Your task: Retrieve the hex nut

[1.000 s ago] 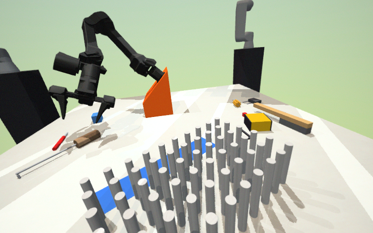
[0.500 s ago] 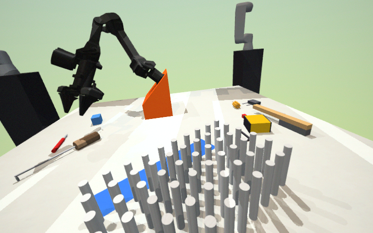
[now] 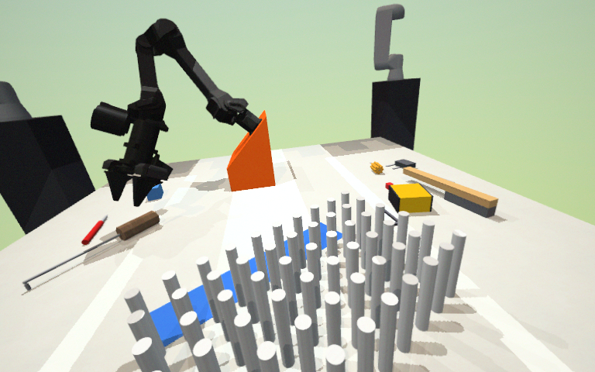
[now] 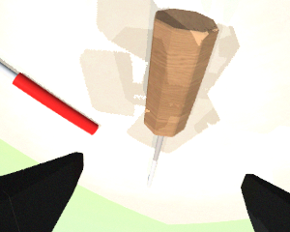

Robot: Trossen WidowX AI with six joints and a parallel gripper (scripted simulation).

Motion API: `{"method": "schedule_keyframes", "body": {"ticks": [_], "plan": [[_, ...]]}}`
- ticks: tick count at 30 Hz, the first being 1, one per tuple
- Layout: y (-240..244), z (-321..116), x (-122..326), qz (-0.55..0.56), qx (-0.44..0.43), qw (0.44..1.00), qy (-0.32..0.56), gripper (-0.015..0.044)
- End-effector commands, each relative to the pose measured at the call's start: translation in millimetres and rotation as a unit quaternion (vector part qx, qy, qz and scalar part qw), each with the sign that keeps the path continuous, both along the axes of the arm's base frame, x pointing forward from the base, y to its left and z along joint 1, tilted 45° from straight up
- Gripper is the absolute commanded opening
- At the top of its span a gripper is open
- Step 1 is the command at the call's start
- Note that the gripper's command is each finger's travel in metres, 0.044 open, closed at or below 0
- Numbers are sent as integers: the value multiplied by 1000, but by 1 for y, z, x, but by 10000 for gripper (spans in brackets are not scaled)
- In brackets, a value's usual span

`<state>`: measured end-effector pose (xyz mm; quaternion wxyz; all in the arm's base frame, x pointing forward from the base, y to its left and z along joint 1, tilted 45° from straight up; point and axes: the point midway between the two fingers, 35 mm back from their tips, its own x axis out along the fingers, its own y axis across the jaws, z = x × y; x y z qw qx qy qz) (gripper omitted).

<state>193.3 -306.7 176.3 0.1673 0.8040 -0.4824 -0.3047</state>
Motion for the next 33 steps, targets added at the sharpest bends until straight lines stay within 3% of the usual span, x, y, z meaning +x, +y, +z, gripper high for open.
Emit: {"method": "schedule_keyframes", "body": {"ticks": [1, 10, 16, 33], "plan": [[-4, -5, 1, 4, -1, 1000, 1, 440], [-2, -7, -1, 4, -1, 1000, 1, 440], [-2, -7, -1, 4, -1, 1000, 1, 282], [-11, -15, -1, 4, -1, 1000, 1, 280]]}}
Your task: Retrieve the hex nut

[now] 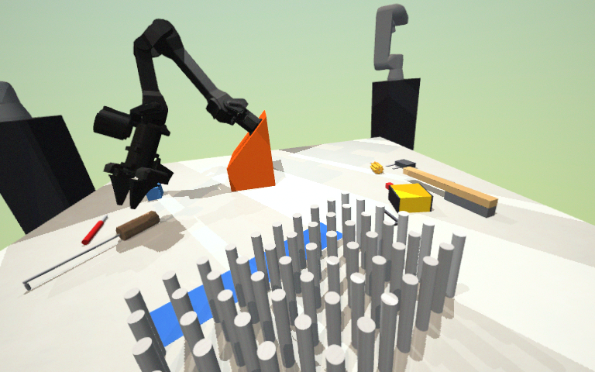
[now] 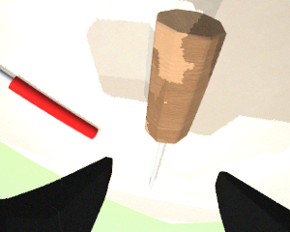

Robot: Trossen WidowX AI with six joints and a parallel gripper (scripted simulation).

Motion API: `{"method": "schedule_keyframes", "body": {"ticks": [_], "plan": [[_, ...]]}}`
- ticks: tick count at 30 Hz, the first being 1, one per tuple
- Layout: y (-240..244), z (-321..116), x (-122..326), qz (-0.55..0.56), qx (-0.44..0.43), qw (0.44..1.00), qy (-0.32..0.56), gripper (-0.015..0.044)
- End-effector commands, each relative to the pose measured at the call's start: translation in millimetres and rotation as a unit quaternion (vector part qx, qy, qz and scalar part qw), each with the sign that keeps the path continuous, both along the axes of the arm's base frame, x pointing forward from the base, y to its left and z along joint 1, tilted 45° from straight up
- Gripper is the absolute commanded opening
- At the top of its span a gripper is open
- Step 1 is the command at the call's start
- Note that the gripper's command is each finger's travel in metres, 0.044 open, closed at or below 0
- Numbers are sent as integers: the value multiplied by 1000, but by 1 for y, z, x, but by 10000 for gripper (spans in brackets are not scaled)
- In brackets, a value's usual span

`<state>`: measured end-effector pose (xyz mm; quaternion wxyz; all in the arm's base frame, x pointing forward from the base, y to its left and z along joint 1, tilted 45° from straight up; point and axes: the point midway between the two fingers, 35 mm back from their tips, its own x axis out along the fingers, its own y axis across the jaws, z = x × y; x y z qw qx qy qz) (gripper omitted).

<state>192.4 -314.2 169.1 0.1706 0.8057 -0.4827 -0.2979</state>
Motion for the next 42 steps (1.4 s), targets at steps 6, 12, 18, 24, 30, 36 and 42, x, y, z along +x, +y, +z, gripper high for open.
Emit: {"method": "schedule_keyframes", "body": {"ticks": [6, 12, 18, 24, 30, 36, 42], "plan": [[-11, -14, 0, 1, 4, 1000, 6, 280], [-18, -21, 0, 1, 4, 1000, 6, 280], [-25, -28, -1, 1, 4, 1000, 6, 280], [-32, -35, -3, 1, 4, 1000, 6, 280], [-38, -43, -5, 1, 4, 1000, 6, 280], [-43, -49, -7, 1, 4, 1000, 6, 280], [-44, -50, -7, 1, 4, 1000, 6, 188]]}}
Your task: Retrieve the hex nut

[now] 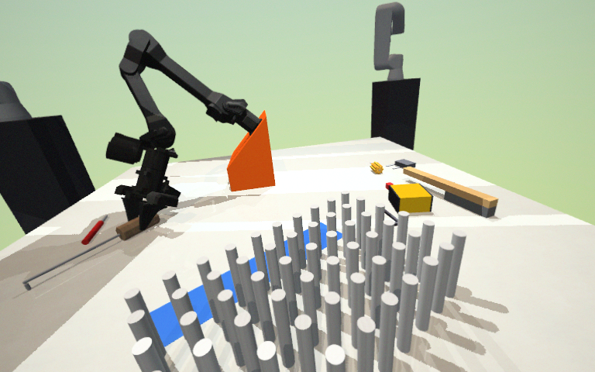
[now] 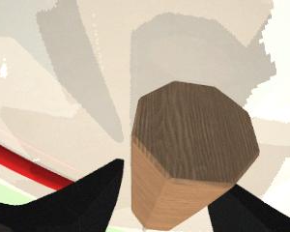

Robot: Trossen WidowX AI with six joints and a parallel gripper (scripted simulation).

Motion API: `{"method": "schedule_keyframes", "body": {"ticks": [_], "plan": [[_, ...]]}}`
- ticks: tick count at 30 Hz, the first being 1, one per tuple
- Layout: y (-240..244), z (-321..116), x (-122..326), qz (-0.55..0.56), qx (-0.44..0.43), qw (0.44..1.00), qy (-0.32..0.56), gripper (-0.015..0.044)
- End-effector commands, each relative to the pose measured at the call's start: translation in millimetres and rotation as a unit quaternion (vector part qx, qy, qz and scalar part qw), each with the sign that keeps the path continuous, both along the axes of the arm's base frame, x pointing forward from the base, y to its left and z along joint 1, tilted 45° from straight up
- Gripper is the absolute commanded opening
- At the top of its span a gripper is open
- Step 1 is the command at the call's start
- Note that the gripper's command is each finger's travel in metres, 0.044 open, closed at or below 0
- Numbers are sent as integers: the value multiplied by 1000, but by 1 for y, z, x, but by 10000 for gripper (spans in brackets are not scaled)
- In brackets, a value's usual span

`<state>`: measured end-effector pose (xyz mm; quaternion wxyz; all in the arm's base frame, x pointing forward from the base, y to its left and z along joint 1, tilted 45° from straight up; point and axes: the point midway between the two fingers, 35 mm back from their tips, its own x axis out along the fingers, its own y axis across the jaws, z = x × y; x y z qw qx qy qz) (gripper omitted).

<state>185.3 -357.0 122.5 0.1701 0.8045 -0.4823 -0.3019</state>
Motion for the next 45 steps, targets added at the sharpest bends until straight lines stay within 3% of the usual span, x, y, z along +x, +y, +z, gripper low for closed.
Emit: {"method": "schedule_keyframes", "body": {"ticks": [1, 7, 13, 29, 45], "plan": [[-1, -3, 1, 2, 2, 1000, 3, 181], [-1, -3, 1, 2, 2, 1000, 3, 141], [10, 13, 9, 2, 4, 1000, 2, 0], [60, 68, 25, 1, 6, 1000, 0, 0], [118, 116, 14, 2, 4, 1000, -2, 0]]}}
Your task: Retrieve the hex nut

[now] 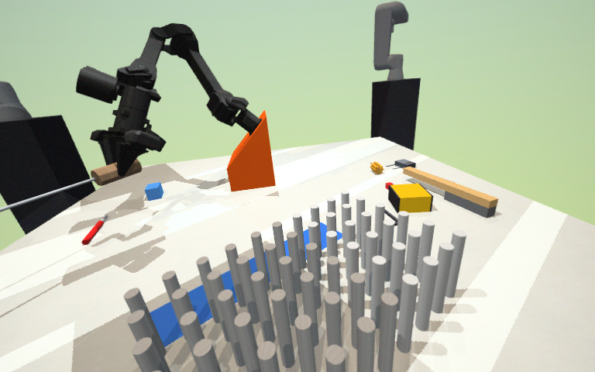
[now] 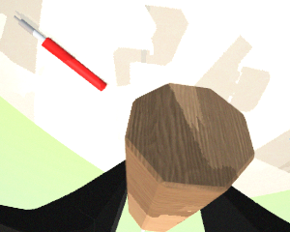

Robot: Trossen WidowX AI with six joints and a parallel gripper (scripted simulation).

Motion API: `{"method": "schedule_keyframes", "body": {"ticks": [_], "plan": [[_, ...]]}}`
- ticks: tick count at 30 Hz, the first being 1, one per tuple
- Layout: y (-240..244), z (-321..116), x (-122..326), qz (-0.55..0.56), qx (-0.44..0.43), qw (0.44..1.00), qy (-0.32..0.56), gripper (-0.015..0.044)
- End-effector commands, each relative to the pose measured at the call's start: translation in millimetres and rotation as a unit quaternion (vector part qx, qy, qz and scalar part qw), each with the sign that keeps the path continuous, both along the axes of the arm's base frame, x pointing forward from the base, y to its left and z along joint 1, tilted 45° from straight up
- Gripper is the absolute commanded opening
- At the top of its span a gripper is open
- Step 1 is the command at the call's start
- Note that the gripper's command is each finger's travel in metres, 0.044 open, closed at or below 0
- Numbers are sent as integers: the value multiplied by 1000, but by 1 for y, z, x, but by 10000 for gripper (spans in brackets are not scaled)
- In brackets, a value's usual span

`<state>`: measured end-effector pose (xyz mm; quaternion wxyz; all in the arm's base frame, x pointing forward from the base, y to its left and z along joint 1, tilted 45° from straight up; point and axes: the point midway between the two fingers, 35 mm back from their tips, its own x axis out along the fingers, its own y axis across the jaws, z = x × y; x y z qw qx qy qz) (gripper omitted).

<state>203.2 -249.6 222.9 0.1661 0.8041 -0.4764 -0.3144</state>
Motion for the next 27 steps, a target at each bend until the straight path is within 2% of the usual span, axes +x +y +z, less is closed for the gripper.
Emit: {"method": "schedule_keyframes", "body": {"ticks": [1, 8, 17, 27], "plan": [[13, 17, -5, 0, -7, 1000, -11, 0], [15, 15, -2, 8, -5, 1000, -3, 0], [37, -14, 32, 107, 17, 988, 110, 0], [69, -47, 63, 224, 32, 947, 229, 0]]}}
